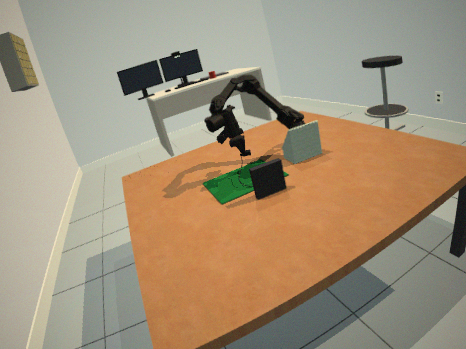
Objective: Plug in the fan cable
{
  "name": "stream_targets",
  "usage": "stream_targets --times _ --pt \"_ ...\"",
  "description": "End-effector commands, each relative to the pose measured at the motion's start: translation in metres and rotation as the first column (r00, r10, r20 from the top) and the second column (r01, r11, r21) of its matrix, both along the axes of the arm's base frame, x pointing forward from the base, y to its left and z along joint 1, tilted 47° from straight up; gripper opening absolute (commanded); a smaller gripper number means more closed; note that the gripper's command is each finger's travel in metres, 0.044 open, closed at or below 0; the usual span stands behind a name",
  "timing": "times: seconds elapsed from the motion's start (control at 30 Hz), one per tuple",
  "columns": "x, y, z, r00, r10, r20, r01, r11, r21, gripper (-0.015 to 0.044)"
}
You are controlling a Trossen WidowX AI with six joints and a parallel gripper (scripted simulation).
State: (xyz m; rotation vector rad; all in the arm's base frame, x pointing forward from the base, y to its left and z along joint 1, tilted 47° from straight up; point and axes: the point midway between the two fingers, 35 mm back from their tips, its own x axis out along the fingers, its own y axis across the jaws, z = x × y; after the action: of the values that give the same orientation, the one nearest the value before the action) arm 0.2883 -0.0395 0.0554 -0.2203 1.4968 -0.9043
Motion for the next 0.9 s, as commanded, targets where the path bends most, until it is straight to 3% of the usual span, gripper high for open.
stream_targets --times 0.0,0.4,0.87 --pt "-0.001 0.002 -0.003 0.992 0.104 -0.074 -0.104 0.995 0.007 0.0000" --pt "0.002 0.007 -0.008 0.856 0.422 -0.298 -0.417 0.905 0.085 0.0000" --pt "0.005 0.013 -0.014 0.519 0.686 -0.510 -0.676 0.694 0.247 0.0000"
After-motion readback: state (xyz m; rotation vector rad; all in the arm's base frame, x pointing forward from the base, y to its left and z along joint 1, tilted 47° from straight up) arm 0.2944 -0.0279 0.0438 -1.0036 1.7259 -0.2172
